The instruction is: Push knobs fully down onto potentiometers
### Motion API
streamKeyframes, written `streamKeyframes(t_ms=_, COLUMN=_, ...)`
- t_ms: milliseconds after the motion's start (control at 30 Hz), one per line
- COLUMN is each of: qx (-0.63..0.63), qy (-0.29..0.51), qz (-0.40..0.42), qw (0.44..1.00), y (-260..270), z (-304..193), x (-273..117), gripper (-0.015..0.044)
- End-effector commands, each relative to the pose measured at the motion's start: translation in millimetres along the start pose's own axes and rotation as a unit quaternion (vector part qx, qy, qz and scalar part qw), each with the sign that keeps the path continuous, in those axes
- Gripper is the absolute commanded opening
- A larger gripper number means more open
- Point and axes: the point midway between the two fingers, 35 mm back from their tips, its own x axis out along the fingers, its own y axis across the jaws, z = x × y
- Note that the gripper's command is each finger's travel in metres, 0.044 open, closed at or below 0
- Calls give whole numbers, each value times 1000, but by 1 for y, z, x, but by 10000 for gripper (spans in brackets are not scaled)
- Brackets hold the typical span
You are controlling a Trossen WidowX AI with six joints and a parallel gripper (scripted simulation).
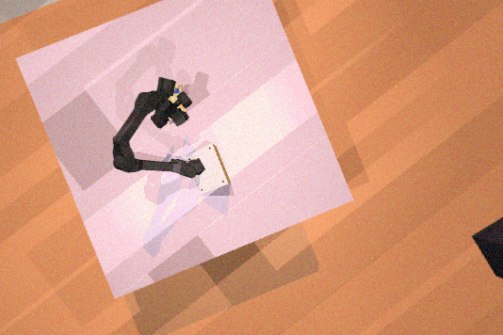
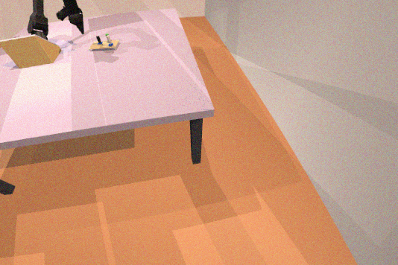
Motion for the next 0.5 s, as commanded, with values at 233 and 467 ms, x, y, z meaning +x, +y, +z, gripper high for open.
streamKeyframes(t_ms=233, qx=7, qy=-5, qz=-19, qw=1000, y=-20, z=53, x=4, gripper=440)
streamKeyframes(t_ms=467, qx=7, qy=-5, qz=-19, qw=1000, y=-20, z=53, x=4, gripper=440)
